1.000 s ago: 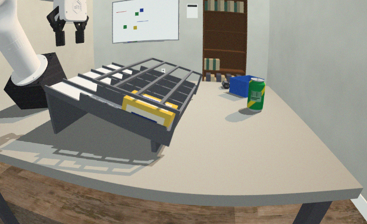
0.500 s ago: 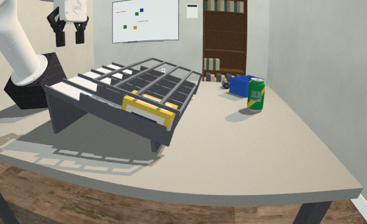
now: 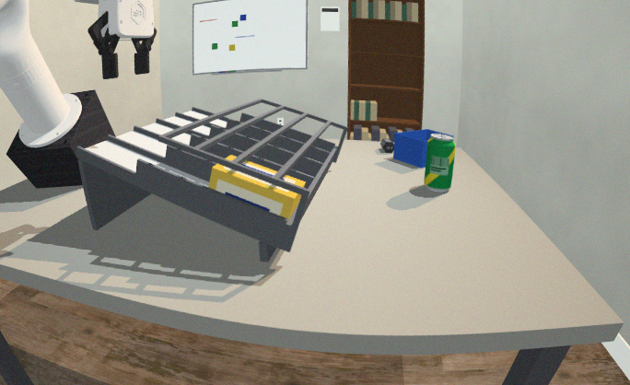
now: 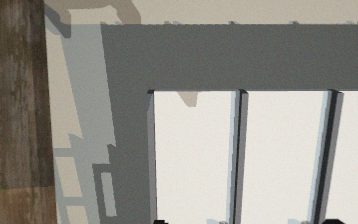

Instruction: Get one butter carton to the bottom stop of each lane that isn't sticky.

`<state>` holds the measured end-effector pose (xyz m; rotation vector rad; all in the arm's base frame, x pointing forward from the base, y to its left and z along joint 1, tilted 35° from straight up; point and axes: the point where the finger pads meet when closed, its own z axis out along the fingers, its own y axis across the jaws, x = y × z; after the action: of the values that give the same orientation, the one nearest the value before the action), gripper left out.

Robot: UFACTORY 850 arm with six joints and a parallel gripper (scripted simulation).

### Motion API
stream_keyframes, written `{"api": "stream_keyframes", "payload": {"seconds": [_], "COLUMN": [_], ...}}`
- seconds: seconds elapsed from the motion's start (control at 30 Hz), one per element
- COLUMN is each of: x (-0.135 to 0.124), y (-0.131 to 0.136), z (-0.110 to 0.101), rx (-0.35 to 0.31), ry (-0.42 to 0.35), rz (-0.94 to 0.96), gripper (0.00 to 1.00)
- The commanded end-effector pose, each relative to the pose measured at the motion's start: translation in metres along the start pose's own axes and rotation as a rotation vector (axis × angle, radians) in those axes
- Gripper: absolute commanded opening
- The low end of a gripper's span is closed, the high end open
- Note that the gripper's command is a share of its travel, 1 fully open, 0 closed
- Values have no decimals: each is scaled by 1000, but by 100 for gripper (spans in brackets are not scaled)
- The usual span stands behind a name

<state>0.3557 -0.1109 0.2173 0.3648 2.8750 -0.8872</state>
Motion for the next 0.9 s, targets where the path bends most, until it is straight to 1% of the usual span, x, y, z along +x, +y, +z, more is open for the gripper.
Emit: {"api": "stream_keyframes", "payload": {"seconds": [0.0, 0.33, 0.4, 0.43, 0.83, 0.87], "x": [8, 21, 21, 28, 40, 40], "y": [69, 166, 166, 194, 305, 305], "z": [-2, -5, -5, -8, -11, -11], "rx": [4, 4, 4, 0, 0, 0], "ry": [-8, -8, -8, -12, -12, -12], "rz": [-25, -25, -25, -54, -54, -54], "gripper": [90, 90, 90, 90, 90, 90]}}
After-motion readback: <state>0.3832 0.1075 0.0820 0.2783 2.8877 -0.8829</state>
